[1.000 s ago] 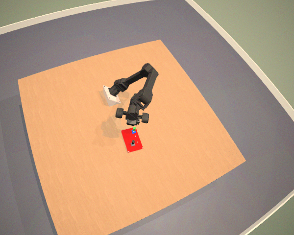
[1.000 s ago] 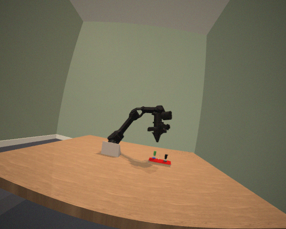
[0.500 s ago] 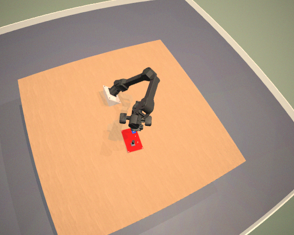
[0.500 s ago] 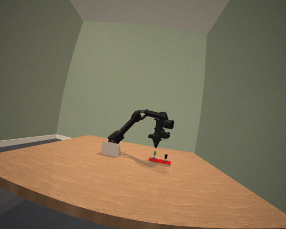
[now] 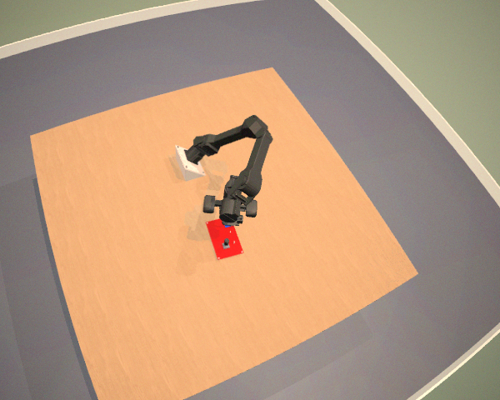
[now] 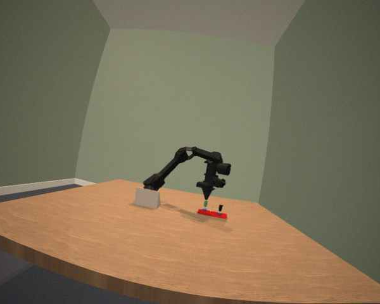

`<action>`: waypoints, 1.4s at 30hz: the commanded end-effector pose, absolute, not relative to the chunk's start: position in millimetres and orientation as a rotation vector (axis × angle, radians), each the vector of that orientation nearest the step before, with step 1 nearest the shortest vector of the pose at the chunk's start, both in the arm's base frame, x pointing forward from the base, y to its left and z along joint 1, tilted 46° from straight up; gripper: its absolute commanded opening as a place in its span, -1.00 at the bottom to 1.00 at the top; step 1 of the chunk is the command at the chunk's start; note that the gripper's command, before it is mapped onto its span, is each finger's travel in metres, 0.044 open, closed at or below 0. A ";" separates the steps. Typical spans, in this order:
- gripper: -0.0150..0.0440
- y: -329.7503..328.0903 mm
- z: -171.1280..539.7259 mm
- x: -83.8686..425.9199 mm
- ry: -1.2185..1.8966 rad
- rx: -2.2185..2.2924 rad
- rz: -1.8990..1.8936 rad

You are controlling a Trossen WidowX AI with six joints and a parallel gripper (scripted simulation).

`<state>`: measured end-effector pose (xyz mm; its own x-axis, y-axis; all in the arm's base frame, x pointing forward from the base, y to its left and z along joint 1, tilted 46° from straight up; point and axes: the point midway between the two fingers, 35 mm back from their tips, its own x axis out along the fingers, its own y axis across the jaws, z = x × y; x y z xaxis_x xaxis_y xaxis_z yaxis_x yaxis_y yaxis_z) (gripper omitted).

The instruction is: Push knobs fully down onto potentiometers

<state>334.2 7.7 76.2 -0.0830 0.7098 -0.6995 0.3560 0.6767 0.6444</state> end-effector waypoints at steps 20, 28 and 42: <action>-0.49 11.3 73.4 334.4 1.684 0.879 0.366; -0.49 11.2 73.5 334.4 1.684 0.879 0.366; -0.49 13.8 71.0 334.1 1.684 0.879 0.366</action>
